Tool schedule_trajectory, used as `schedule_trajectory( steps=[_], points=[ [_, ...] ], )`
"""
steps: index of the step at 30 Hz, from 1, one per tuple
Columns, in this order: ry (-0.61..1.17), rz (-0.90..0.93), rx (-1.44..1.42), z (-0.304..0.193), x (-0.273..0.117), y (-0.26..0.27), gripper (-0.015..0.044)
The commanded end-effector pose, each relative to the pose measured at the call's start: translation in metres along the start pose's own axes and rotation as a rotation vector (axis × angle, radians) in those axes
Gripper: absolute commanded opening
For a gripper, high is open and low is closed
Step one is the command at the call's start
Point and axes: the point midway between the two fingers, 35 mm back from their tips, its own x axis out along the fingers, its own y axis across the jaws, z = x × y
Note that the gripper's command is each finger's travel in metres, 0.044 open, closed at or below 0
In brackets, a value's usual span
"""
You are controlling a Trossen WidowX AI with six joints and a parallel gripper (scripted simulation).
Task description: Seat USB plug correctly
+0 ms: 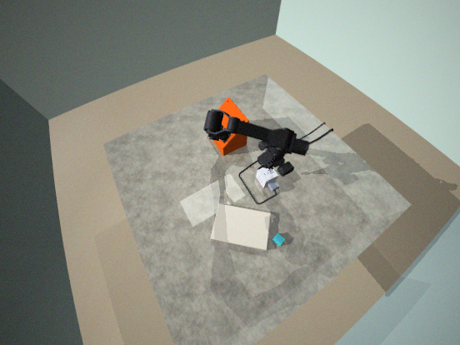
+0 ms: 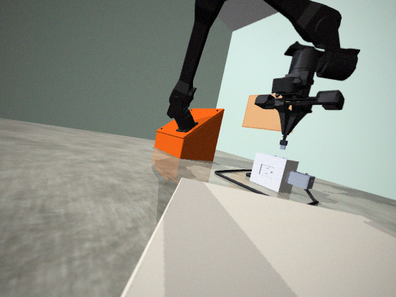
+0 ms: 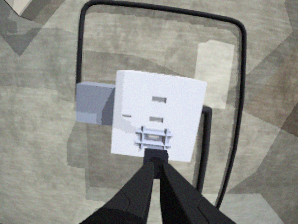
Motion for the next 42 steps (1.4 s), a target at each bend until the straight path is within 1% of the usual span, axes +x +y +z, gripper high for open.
schedule_trajectory(
  steps=[1, 6, 42],
  points=[
    [0.003, 0.0, -0.001, -0.0004, -0.0014, 0.0001, 0.0],
    [0.001, 0.0, -0.081, -0.0001, -0.0002, 0.0, 0.0],
    [0.0, 0.0, -1.034, 0.0001, 0.0003, -0.0001, 0.0]
  ],
)
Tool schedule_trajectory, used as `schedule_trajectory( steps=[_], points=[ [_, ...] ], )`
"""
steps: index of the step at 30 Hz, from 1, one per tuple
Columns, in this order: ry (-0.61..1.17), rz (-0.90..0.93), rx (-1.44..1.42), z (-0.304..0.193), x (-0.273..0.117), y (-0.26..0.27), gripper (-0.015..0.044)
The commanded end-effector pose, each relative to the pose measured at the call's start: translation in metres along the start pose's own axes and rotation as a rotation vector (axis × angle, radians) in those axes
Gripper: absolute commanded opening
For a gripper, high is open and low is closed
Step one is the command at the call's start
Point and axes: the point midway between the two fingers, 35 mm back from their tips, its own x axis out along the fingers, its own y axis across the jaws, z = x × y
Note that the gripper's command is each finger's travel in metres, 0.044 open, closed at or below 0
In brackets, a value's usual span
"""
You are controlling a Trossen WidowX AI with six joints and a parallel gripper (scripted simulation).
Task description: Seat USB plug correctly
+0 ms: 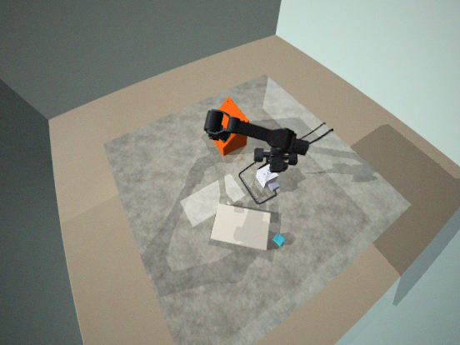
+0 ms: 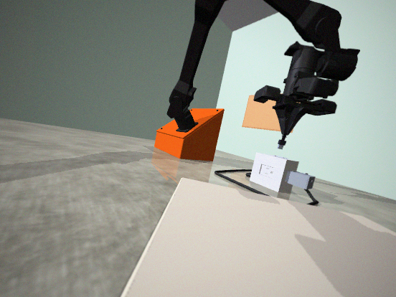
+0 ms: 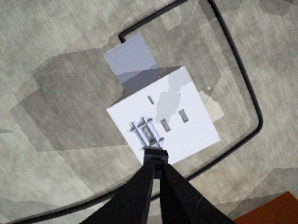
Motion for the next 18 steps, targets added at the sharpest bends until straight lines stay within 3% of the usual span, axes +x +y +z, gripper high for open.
schedule_trajectory(
  steps=[1, 18],
  points=[
    [0.0, 0.001, -0.127, -0.0001, 0.0002, 0.0001, 0.0],
    [0.0, 0.001, -0.572, 0.0, 0.0002, 0.0001, 0.0]
  ],
)
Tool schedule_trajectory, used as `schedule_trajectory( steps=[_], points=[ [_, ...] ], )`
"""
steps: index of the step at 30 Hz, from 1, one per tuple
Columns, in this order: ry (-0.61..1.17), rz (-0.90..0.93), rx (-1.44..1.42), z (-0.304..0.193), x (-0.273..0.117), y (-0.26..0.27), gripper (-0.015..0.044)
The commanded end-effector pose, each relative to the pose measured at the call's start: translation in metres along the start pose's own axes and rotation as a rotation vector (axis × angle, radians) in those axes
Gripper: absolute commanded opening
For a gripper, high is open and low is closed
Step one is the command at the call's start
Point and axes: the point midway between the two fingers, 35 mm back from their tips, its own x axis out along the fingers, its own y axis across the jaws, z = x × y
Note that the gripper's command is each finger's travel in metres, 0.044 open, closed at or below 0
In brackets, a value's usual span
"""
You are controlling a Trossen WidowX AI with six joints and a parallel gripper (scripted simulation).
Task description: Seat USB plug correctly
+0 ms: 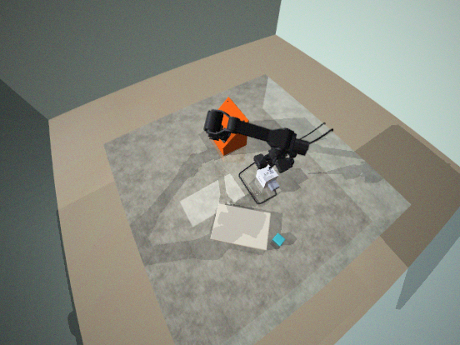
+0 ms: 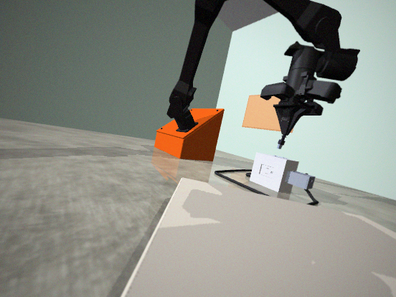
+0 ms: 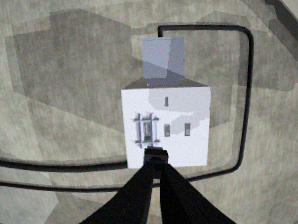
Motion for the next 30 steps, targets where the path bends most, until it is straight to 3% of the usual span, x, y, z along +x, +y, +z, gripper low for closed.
schedule_trajectory(
  steps=[1, 30],
  points=[
    [0.0, 0.001, -0.127, 0.0, 0.0002, 0.0001, 0.0],
    [0.0, 0.001, -0.886, 0.0, 0.0002, 0.0001, 0.0]
  ],
)
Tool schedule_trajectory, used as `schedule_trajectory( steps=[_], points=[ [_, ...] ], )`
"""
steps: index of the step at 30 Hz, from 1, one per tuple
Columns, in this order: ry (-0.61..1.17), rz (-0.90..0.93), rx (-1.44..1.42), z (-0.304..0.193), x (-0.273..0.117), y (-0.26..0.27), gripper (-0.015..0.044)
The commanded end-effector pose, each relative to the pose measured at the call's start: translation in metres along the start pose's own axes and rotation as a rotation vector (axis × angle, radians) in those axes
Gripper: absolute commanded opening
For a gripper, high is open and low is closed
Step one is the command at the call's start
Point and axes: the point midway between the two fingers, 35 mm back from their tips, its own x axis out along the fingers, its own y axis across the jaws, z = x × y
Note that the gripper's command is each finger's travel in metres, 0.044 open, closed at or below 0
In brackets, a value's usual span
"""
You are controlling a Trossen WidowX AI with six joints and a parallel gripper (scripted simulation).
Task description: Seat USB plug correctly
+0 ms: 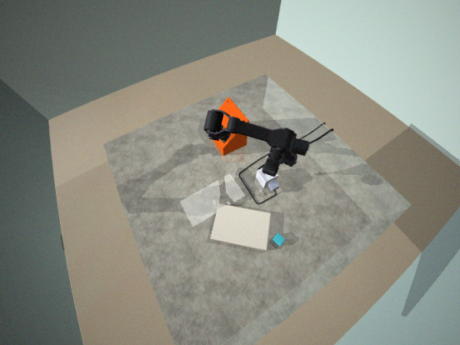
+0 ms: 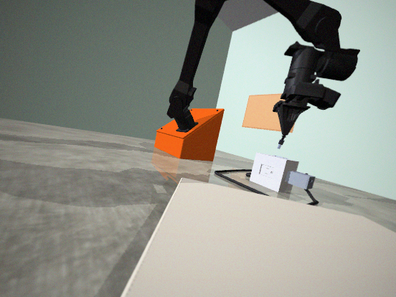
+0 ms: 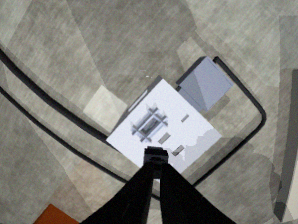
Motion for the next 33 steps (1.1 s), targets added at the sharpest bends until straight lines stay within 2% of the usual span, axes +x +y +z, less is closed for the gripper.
schedule_trajectory(
  steps=[1, 33],
  points=[
    [-0.001, 0.0, -0.127, 0.0001, 0.0001, 0.0001, 0.0],
    [-0.001, 0.0, -0.947, 0.0001, 0.0002, 0.0001, 0.0]
  ],
)
